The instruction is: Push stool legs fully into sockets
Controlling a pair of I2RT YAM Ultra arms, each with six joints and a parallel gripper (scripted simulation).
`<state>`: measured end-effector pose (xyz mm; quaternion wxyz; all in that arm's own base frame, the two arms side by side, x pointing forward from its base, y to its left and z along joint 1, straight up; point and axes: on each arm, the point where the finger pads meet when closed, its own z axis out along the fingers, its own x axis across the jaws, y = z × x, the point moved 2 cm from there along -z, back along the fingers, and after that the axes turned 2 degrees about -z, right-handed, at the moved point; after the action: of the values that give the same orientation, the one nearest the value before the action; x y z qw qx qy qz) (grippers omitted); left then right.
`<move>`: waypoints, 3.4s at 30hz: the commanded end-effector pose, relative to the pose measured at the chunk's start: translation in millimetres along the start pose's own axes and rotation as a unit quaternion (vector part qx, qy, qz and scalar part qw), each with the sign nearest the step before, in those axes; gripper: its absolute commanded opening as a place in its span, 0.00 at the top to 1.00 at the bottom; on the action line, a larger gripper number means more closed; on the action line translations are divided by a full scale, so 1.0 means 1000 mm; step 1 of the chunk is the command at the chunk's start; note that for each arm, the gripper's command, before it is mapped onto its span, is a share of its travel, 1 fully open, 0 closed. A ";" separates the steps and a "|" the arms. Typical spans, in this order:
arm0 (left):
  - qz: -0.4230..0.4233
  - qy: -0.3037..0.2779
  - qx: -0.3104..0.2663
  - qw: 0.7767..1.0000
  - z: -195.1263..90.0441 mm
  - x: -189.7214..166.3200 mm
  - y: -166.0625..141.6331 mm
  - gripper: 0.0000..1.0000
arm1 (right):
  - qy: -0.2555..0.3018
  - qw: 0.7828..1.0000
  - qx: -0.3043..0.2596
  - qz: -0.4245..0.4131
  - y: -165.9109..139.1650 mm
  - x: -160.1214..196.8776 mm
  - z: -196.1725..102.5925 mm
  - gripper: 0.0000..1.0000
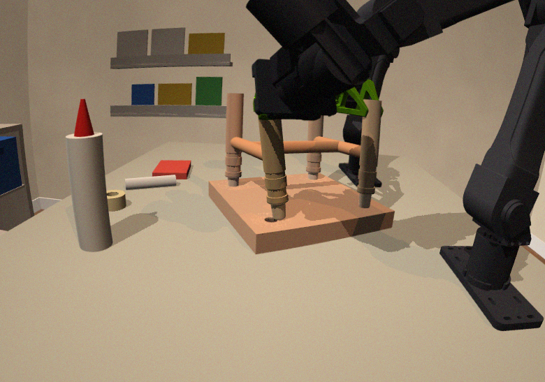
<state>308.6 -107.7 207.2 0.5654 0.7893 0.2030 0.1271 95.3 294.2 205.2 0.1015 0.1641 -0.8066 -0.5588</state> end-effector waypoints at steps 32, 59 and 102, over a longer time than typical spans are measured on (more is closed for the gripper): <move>0.059 0.016 -0.016 0.998 -0.007 -0.004 0.022 0.31 | 0.009 0.999 -0.027 -0.018 0.017 -0.003 -0.008 0.72; 0.047 0.012 -0.010 0.999 -0.022 -0.011 0.058 0.31 | 0.009 0.999 -0.027 -0.018 0.017 -0.003 -0.008 0.72; 0.034 0.008 -0.005 0.999 -0.019 -0.011 0.048 0.31 | 0.013 1.000 -0.022 -0.011 0.050 -0.006 -0.020 0.31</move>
<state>304.4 -110.3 258.0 0.5608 0.7925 0.1808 0.1573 102.2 296.5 242.3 0.1098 0.1686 -0.7963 -0.5705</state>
